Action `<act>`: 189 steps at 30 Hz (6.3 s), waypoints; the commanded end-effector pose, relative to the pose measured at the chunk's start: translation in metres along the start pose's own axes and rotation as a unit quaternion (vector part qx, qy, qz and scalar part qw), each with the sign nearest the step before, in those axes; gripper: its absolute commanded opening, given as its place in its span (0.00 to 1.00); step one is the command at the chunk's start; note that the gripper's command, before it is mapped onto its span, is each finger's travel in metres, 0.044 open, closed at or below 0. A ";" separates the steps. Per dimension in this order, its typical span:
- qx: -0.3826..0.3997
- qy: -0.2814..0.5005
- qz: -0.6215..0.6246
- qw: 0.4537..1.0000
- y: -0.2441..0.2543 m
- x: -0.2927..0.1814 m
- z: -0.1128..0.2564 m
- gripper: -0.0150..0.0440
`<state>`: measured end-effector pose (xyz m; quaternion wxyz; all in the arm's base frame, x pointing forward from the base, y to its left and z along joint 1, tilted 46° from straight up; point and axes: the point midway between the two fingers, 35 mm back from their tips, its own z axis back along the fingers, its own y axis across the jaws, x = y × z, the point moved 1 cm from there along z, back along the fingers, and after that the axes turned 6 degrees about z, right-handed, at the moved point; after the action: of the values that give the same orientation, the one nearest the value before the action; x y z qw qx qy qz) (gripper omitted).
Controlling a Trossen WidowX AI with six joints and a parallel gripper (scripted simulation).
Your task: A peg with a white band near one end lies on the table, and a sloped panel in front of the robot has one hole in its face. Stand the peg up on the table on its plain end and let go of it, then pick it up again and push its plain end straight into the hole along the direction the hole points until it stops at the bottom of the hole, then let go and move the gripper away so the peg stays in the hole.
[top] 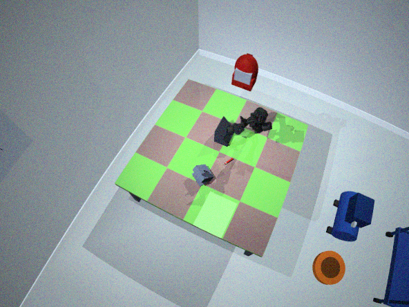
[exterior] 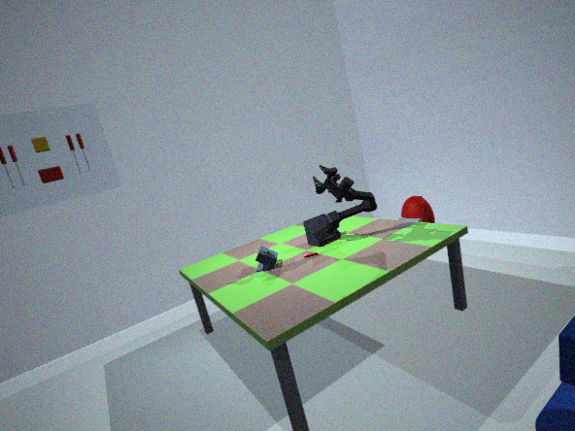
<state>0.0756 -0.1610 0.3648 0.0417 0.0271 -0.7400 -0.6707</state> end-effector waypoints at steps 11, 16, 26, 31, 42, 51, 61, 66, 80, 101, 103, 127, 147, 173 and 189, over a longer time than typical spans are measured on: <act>-0.030 0.138 0.180 0.973 -0.019 -0.068 -0.008 1.00; -0.042 0.189 0.244 0.950 -0.031 -0.091 -0.009 1.00; -0.068 0.293 0.359 0.883 -0.062 -0.132 -0.004 1.00; -0.081 0.347 0.409 0.840 -0.080 -0.150 0.001 1.00; -0.108 0.465 0.493 0.727 -0.122 -0.183 0.019 1.00; -0.130 0.562 0.532 0.620 -0.156 -0.200 0.040 1.00; -0.152 0.666 0.539 0.492 -0.191 -0.212 0.069 1.00; -0.162 0.716 0.527 0.428 -0.205 -0.215 0.085 1.00; -0.188 0.842 0.435 0.258 -0.232 -0.217 0.132 1.00; -0.208 0.915 0.306 0.161 -0.242 -0.223 0.169 1.00; -0.208 0.915 0.306 0.161 -0.244 -0.224 0.171 1.00; -0.207 0.915 0.306 0.162 -0.268 -0.232 0.200 1.00; -0.207 0.916 0.303 0.161 -0.283 -0.234 0.221 0.91; -0.207 0.916 0.303 0.161 -0.283 -0.234 0.221 0.35; -0.197 0.908 0.315 0.193 -0.279 -0.230 0.219 0.34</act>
<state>0.2803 0.0512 0.0596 0.8951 0.3796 0.0293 -0.2319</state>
